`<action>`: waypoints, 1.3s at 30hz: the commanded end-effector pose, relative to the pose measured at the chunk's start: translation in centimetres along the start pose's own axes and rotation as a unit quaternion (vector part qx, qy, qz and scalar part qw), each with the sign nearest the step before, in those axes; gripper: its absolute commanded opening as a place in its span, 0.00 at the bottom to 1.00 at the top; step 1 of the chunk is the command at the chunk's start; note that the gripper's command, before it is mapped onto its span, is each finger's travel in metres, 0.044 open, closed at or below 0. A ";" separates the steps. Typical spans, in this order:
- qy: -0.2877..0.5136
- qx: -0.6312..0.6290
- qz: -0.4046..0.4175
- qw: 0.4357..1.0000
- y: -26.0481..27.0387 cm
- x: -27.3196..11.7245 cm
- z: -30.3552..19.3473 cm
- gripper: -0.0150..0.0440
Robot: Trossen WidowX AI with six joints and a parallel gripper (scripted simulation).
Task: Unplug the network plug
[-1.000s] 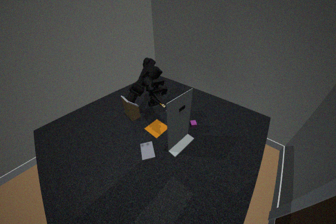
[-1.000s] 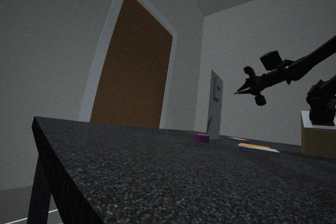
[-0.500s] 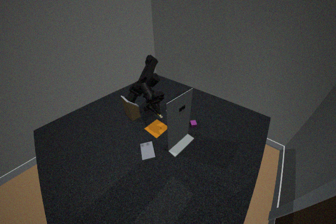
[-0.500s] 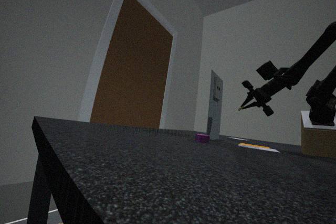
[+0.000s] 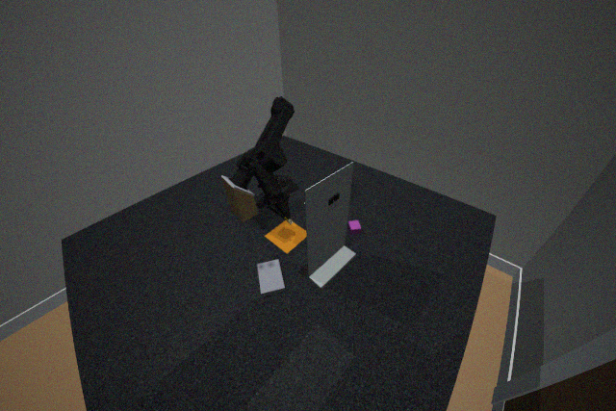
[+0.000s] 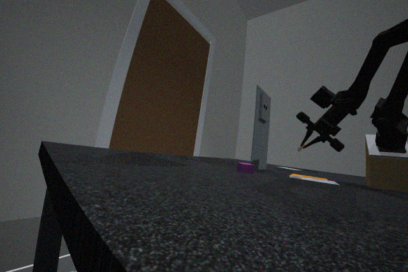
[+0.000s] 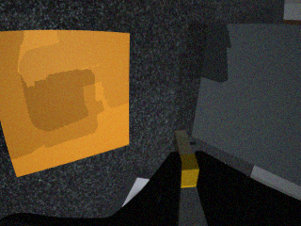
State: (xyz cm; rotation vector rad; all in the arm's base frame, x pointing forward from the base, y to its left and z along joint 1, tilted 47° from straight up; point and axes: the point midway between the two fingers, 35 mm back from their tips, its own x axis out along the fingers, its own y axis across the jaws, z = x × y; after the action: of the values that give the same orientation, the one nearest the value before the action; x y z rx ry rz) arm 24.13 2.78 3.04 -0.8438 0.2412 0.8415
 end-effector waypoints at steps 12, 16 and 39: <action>-0.060 -0.006 0.050 0.997 3.2 0.6 0.9 0.25; -0.059 -0.007 0.051 0.997 3.4 0.8 0.9 0.25; -0.056 -0.008 0.055 0.997 4.1 2.0 0.6 0.25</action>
State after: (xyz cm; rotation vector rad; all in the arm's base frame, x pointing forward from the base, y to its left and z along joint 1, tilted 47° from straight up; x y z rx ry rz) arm 22.43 5.77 0.45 -0.8051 0.1731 0.9902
